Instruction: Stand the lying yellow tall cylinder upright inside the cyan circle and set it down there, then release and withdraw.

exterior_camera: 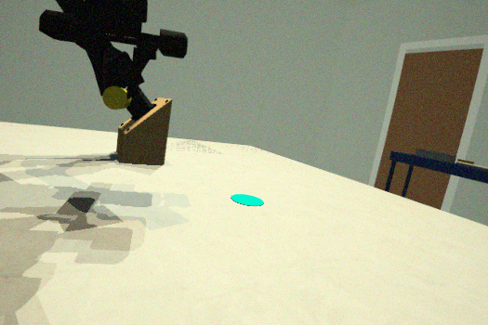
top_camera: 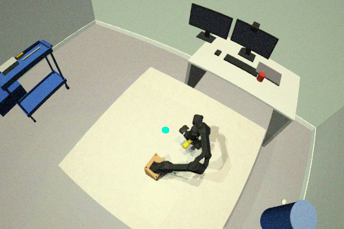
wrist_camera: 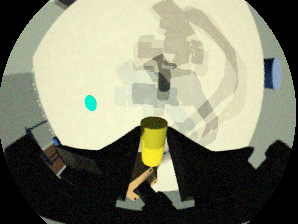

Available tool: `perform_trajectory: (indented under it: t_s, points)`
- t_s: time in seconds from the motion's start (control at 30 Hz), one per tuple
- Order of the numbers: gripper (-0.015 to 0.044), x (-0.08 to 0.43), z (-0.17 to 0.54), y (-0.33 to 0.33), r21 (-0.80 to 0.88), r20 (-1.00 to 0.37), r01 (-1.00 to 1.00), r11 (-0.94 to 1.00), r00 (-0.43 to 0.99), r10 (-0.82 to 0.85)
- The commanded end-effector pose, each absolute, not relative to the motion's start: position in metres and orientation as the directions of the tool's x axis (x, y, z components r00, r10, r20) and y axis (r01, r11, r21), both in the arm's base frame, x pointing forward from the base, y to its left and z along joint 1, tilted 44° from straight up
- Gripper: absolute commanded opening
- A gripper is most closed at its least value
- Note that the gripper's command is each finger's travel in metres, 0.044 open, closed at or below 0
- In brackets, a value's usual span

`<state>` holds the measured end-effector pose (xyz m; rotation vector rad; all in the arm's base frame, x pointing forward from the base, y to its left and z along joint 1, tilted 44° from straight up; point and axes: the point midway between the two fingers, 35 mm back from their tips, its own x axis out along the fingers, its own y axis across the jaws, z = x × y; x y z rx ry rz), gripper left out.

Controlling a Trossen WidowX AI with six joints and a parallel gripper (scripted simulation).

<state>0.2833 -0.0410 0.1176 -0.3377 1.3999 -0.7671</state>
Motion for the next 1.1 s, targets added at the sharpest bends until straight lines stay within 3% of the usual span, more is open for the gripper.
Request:
perform_trajectory:
  t_s: [0.0,1.07]
  points:
    - [0.0105,0.292,0.113,-0.031,-0.639,-0.759,0.202,0.742,-0.011,-0.651]
    - [0.0105,0.334,0.058,0.037,-0.597,-0.756,-0.394,0.699,-0.015,-0.655]
